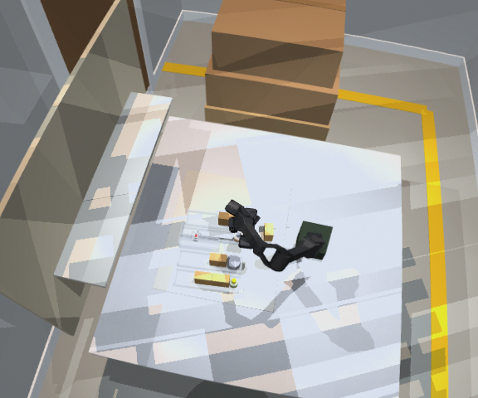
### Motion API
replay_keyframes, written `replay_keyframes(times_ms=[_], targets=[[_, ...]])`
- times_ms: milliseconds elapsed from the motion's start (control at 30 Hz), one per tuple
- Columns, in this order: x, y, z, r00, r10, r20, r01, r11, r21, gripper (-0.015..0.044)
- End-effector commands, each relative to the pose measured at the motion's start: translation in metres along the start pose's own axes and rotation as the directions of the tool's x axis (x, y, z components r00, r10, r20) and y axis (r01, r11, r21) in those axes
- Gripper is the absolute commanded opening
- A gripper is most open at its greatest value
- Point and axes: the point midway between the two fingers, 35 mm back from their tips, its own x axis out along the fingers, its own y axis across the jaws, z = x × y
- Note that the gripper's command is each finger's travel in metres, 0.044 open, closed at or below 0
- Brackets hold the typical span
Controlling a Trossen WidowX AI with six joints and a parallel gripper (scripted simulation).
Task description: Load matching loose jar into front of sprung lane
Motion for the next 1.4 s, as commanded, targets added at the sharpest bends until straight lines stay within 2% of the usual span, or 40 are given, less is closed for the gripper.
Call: replay_keyframes(times_ms=[0,1367], targets=[[-0.003,0.001,0.01,1.0,0.0,0.02,0.0,1.0,-0.015,0.0],[-0.005,0.002,0.027,1.0,0.0,0.02,0.0,1.0,-0.016,0.0]])
